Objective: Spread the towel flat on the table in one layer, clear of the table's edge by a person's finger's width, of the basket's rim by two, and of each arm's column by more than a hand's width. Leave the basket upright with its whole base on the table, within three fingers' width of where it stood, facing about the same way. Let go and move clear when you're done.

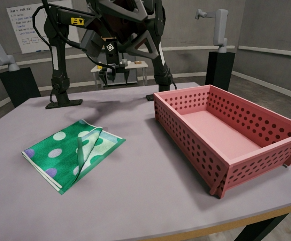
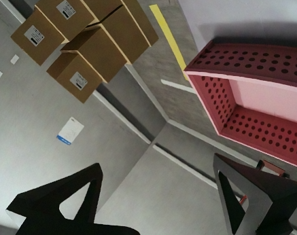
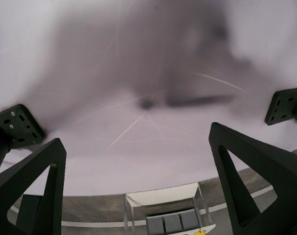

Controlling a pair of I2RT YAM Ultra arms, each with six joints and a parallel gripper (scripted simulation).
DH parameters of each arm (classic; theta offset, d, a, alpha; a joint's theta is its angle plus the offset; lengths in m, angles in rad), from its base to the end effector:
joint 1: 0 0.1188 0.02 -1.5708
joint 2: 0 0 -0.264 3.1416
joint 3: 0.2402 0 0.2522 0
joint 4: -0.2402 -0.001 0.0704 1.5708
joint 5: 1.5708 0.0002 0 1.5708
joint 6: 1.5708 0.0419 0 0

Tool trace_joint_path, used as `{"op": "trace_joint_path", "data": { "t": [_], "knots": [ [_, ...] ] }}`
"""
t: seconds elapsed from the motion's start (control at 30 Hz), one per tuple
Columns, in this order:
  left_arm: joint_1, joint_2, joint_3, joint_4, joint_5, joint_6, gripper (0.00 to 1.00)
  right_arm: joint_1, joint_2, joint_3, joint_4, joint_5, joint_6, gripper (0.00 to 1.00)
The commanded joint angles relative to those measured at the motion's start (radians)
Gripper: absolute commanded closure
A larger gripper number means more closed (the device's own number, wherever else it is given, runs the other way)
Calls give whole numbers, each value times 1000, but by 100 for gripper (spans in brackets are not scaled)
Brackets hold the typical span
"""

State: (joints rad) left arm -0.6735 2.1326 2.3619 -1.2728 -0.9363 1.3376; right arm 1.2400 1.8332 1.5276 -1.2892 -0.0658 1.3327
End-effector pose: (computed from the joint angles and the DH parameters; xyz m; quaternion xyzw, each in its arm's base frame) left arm 0.3604 -0.2431 0.3739 0.6646 0.5608 0.4877 0.0779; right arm 0.1060 0.3202 0.2451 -0.0467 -0.9983 0.0023 0.0349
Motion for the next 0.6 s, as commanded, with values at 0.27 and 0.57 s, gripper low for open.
{"op": "trace_joint_path", "data": {
  "t": [0.27, 0.57],
  "knots": [
    [0, -11, 8, -6, -6, -3, 0, 0, -19, 16, -2, 7, 0, 0],
    [-26, -61, 24, -14, 41, -76, 0, 0, -6, 4, 1, 0, 0, 0]
  ]
}}
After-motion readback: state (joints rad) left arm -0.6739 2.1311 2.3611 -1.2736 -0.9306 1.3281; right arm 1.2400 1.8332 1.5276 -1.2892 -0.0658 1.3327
